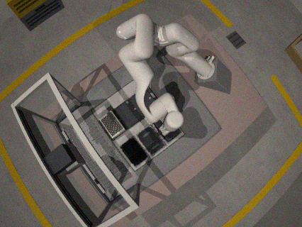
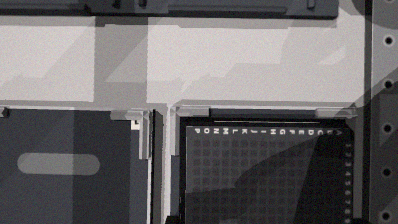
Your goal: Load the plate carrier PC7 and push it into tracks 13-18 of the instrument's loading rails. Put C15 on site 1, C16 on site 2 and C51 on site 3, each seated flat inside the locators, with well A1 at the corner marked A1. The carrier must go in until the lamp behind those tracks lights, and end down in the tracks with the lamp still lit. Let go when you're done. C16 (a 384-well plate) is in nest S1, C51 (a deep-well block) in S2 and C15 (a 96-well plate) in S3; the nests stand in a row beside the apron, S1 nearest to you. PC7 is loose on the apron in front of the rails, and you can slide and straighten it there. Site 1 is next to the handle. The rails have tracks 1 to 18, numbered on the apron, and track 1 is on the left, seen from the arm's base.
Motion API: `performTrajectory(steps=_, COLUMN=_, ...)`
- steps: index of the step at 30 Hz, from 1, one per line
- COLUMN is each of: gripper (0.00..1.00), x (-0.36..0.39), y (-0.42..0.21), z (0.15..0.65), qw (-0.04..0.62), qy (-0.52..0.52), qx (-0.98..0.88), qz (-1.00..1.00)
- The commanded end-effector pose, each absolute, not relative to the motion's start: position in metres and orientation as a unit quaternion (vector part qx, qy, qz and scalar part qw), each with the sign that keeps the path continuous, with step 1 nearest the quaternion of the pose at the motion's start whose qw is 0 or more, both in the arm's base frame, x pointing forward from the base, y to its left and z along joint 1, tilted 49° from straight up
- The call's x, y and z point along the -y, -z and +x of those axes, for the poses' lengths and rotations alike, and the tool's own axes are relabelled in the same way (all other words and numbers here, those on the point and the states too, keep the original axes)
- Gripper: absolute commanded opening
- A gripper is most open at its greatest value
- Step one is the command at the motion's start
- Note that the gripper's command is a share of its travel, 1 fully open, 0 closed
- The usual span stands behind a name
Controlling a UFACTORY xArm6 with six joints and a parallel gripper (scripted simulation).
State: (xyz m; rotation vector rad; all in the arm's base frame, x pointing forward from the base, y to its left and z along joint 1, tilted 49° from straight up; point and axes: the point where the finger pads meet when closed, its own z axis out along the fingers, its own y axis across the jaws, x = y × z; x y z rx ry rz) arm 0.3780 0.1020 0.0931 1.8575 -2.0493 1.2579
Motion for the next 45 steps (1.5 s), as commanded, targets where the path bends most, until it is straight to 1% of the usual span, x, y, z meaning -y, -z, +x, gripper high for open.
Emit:
performTrajectory(steps=1, gripper=0.00, x=-0.103, y=-0.094, z=0.378, qw=0.050, qy=-0.413, qx=0.674, qz=0.611)
performTrajectory(steps=45, gripper=0.00, x=-0.115, y=-0.107, z=0.370, qw=0.050, qy=-0.413, qx=0.674, qz=0.611)
